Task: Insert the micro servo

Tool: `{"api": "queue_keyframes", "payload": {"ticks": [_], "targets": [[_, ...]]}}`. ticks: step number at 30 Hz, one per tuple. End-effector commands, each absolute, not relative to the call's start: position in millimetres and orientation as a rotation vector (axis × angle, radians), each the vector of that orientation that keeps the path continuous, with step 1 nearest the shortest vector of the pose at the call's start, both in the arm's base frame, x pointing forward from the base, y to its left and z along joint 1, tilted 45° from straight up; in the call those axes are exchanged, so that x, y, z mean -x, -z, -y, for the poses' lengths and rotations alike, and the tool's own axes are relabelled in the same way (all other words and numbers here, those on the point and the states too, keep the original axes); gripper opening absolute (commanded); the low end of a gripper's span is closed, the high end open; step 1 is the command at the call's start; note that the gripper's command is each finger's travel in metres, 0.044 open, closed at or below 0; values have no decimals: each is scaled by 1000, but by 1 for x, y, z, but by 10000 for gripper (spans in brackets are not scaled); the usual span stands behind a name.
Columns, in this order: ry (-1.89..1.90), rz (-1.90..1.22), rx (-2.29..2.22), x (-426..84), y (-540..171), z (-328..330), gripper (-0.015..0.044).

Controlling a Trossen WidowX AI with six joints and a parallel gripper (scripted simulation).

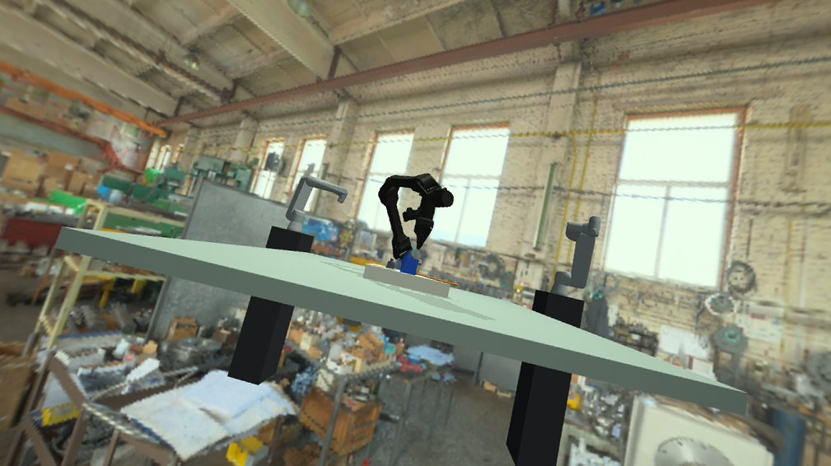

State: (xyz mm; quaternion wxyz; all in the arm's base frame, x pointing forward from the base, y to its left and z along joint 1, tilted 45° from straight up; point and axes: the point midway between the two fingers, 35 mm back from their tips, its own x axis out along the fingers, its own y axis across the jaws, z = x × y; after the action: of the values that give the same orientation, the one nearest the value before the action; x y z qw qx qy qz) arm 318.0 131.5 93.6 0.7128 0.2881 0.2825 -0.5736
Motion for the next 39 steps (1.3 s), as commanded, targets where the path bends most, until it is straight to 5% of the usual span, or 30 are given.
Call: {"api": "queue_keyframes", "payload": {"ticks": [1, 28, 39], "targets": [[1302, -603, -634, -318, -91, -127, 440], [1301, -601, -633, -327, -59, -96, 440], [1301, -601, -633, -327, -59, -96, 151]]}}
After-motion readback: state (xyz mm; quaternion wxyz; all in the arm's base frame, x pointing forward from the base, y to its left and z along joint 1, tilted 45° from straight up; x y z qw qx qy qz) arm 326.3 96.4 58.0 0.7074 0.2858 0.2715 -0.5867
